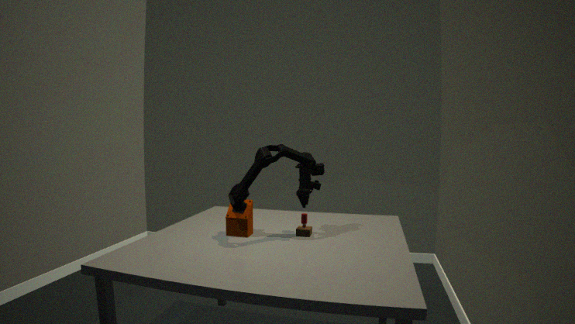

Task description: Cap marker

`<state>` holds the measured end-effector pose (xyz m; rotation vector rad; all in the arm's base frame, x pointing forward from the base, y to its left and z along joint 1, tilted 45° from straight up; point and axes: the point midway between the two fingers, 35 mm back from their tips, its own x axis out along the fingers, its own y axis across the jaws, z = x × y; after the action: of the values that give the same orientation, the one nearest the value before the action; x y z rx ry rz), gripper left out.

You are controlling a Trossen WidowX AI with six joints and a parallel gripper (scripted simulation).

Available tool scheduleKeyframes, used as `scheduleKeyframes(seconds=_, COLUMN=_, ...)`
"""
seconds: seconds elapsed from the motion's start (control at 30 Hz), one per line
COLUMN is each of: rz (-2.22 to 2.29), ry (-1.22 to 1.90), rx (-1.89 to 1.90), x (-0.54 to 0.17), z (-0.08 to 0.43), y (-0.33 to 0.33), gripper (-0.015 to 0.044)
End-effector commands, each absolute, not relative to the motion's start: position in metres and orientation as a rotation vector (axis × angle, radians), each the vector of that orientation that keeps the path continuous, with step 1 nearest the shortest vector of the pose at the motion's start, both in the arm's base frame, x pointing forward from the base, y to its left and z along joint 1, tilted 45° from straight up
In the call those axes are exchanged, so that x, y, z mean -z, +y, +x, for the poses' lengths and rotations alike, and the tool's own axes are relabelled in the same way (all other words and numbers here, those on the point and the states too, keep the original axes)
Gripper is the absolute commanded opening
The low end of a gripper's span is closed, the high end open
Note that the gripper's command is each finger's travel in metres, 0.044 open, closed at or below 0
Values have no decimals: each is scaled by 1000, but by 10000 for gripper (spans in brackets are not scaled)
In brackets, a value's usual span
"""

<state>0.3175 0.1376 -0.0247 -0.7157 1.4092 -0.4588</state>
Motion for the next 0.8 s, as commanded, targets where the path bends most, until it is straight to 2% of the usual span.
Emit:
scheduleKeyframes(seconds=0.0, rz=-680, ry=1410, rx=505, x=30, z=316, y=129, gripper=335)
scheduleKeyframes(seconds=0.43, rz=-680, ry=1410, rx=505, x=30, z=316, y=129, gripper=0)
scheduleKeyframes(seconds=0.77, rz=-680, ry=1410, rx=505, x=31, z=316, y=128, gripper=0)
